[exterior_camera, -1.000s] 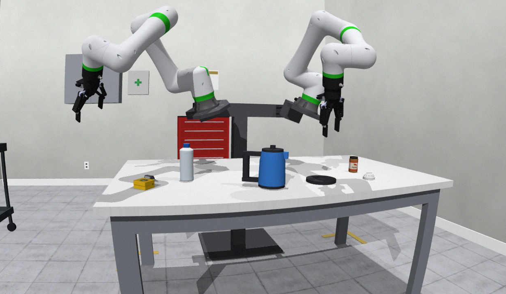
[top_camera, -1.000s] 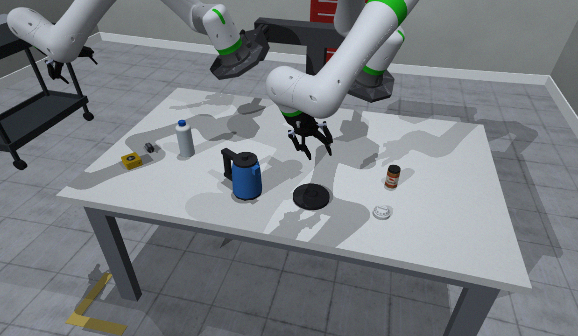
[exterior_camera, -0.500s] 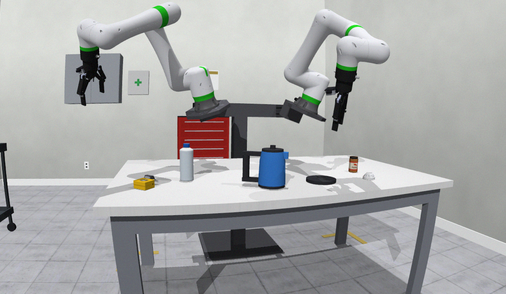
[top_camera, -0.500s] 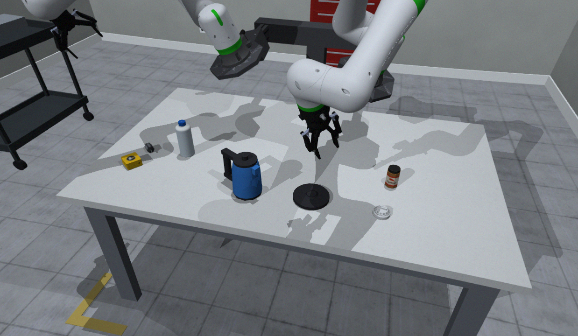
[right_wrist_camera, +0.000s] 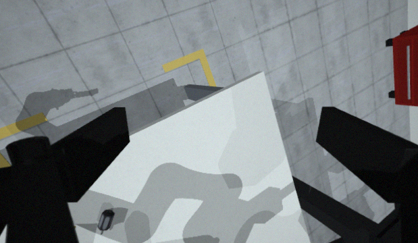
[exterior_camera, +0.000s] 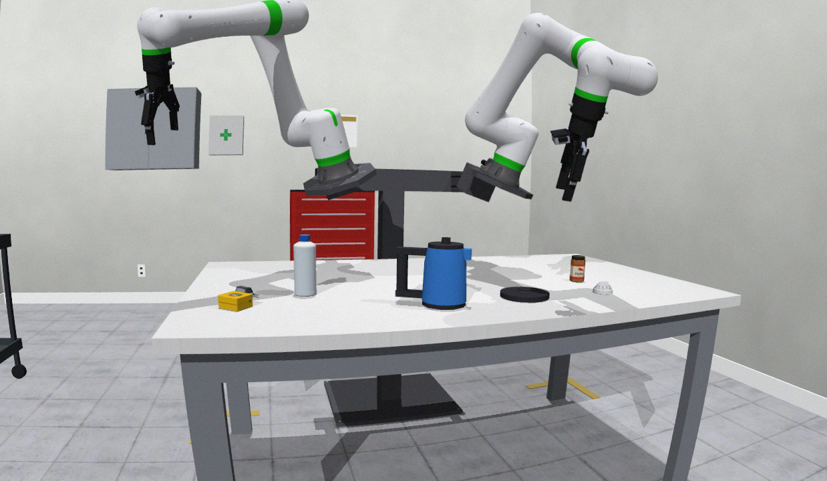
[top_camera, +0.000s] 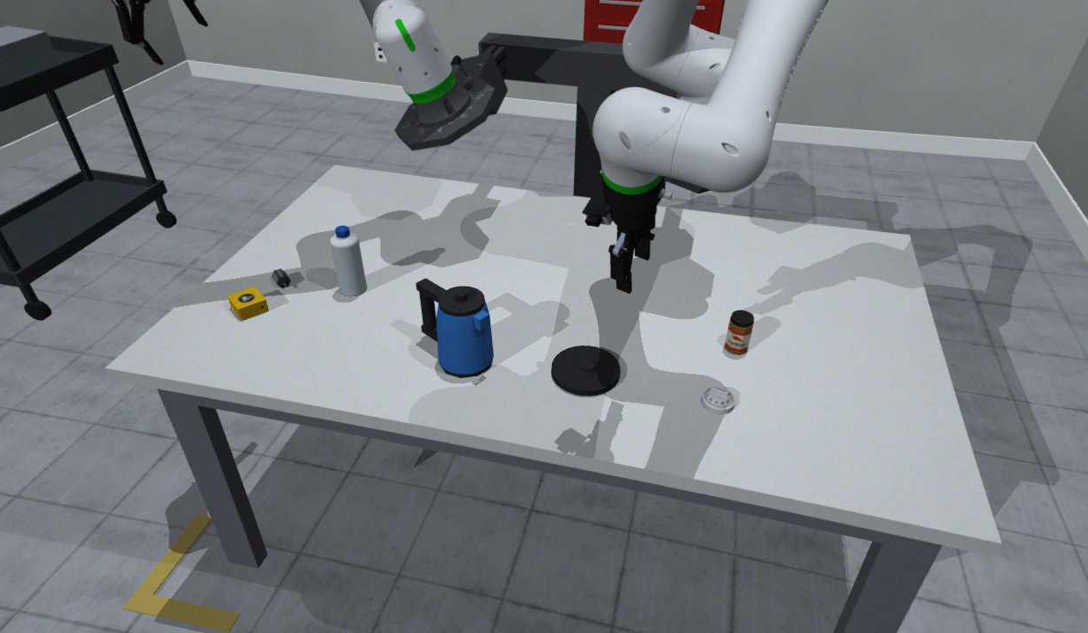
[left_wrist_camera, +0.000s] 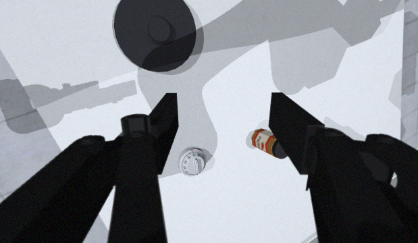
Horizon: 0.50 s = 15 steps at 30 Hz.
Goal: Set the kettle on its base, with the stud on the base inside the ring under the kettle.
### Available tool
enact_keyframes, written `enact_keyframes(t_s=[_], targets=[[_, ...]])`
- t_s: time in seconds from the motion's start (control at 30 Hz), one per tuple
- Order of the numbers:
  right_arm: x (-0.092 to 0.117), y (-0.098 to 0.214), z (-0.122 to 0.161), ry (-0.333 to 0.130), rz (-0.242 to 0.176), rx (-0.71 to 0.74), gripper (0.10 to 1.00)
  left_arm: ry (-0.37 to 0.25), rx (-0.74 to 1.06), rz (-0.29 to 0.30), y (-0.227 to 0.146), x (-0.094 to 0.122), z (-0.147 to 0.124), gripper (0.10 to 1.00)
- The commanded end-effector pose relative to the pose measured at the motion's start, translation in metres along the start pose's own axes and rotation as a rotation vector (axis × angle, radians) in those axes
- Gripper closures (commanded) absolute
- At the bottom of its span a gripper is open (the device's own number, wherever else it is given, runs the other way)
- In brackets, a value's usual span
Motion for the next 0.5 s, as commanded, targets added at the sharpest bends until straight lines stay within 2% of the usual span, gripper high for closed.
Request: enact_keyframes(t_s=[0.0, 0.1, 0.17, 0.47], targets=[[0.017, 0.031, -0.005, -0.019, 0.062, 0.06, 0.098, 0.045, 0.21, 0.015, 0.004, 0.017, -0.014, 0.576], [0.029, 0.049, -0.01, -0.018, 0.103, 0.102, 0.098, 0.075, 0.344, 0.018, 0.007, 0.028, -0.023, 0.576], [0.029, 0.049, -0.01, -0.018, 0.103, 0.102, 0.098, 0.075, 0.344, 0.018, 0.007, 0.028, -0.023, 0.576], [0.068, 0.098, -0.031, 0.024, 0.221, 0.242, 0.098, 0.164, 0.729, 0.012, 0.017, 0.058, -0.051, 0.576]])
Point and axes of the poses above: on each arm, the point where the finger pads meet when closed, its own x axis back along the fingers, its own y axis across the jaws, z = x × y, the point moved 2 cm from there along x, back along the fingers, and after that the axes turned 12 degrees about x, right-handed, at the moved point
